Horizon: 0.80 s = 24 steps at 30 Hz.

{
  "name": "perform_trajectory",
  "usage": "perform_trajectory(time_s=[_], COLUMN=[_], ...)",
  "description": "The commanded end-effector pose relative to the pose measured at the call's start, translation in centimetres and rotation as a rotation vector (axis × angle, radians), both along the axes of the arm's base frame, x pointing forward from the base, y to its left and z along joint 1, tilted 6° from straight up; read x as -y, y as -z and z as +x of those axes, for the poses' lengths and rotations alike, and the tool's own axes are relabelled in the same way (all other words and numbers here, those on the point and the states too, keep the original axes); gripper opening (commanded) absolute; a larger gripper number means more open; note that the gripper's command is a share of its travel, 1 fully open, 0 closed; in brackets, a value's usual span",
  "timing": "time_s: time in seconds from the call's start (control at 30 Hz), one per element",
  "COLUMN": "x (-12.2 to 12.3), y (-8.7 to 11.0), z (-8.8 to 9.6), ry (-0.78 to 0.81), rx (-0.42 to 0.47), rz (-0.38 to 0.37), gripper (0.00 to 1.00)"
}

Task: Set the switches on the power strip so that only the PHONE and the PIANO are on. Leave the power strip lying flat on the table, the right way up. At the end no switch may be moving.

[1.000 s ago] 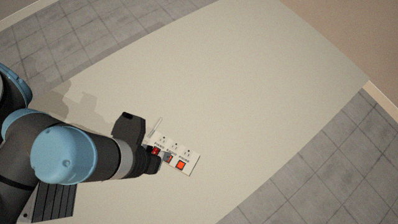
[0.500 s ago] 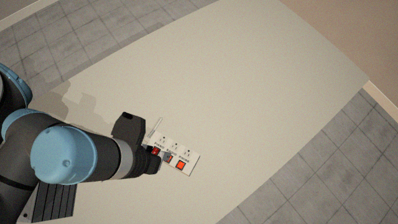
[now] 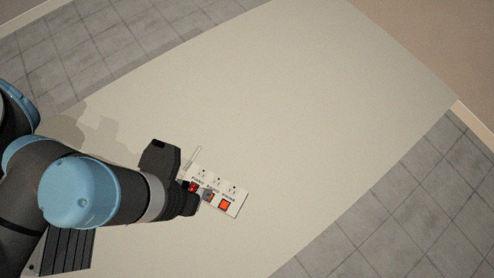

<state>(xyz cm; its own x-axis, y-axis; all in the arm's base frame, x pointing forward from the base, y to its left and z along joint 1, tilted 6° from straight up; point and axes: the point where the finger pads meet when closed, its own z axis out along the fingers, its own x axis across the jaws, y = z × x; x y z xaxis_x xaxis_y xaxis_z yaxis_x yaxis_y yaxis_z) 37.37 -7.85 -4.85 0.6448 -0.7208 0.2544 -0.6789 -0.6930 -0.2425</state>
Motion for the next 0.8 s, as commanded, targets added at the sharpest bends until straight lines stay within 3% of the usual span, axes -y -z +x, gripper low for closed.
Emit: perform_trajectory(time_s=[0.0,0.23,0.43,0.77], x=[0.0,-0.1,-0.7,-1.5], y=[0.0,0.1,-0.1,-1.2], z=[0.0,0.3,1.7,2.9], ry=[0.0,-0.052,-0.286,-0.512], rx=[0.001,-0.016,-0.088,-0.153], rz=[-0.001,-0.016,-0.083,-0.144], gripper=[1.0,1.0,1.0,1.0])
